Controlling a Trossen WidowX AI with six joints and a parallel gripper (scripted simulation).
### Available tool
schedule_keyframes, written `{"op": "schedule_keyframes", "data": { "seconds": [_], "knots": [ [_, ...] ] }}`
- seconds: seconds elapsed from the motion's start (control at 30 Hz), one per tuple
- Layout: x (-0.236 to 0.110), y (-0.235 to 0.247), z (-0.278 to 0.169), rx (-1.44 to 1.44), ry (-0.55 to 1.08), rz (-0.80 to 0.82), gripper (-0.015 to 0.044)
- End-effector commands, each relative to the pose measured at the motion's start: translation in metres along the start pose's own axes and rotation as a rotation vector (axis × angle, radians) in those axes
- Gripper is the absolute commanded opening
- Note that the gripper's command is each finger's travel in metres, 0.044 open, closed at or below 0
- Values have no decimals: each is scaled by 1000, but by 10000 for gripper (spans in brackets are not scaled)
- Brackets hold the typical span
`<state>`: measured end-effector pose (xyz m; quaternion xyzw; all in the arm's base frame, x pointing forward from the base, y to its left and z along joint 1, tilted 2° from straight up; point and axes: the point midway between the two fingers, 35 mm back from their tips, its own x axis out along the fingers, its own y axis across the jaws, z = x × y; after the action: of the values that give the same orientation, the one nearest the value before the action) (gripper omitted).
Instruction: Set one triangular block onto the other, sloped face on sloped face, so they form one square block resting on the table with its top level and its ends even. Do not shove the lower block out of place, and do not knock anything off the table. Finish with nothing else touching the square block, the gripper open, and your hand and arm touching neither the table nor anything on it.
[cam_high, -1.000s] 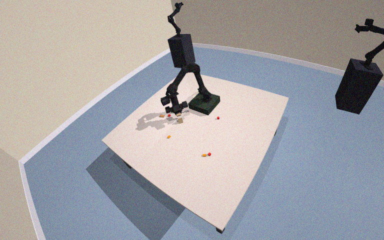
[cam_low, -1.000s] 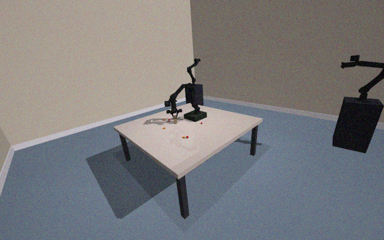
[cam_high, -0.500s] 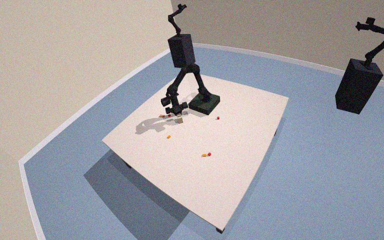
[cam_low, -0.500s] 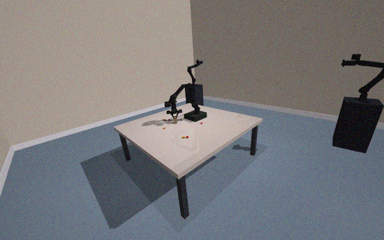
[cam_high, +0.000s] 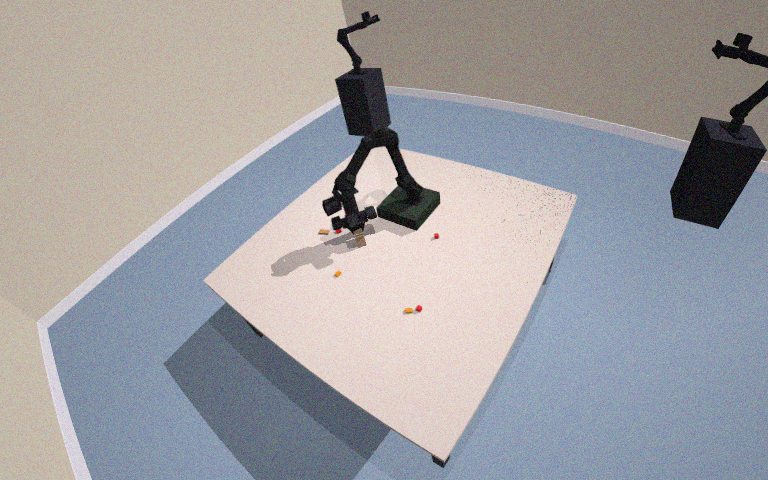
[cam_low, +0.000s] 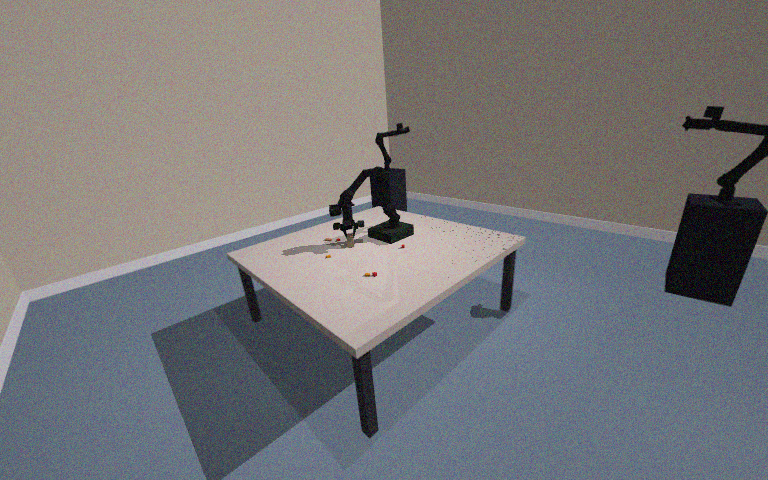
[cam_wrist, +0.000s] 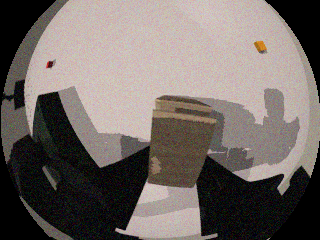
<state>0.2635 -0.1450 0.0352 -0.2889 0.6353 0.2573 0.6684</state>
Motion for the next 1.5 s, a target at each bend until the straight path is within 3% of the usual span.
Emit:
{"op": "schedule_keyframes", "data": {
  "seconds": [0.0,1.4,1.47],
  "knots": [
    [2,0,0,6,4,-1,0],
    [9,0,3,4,5,3,0],
    [9,1,3,-1,1,4,53]
  ]
}}
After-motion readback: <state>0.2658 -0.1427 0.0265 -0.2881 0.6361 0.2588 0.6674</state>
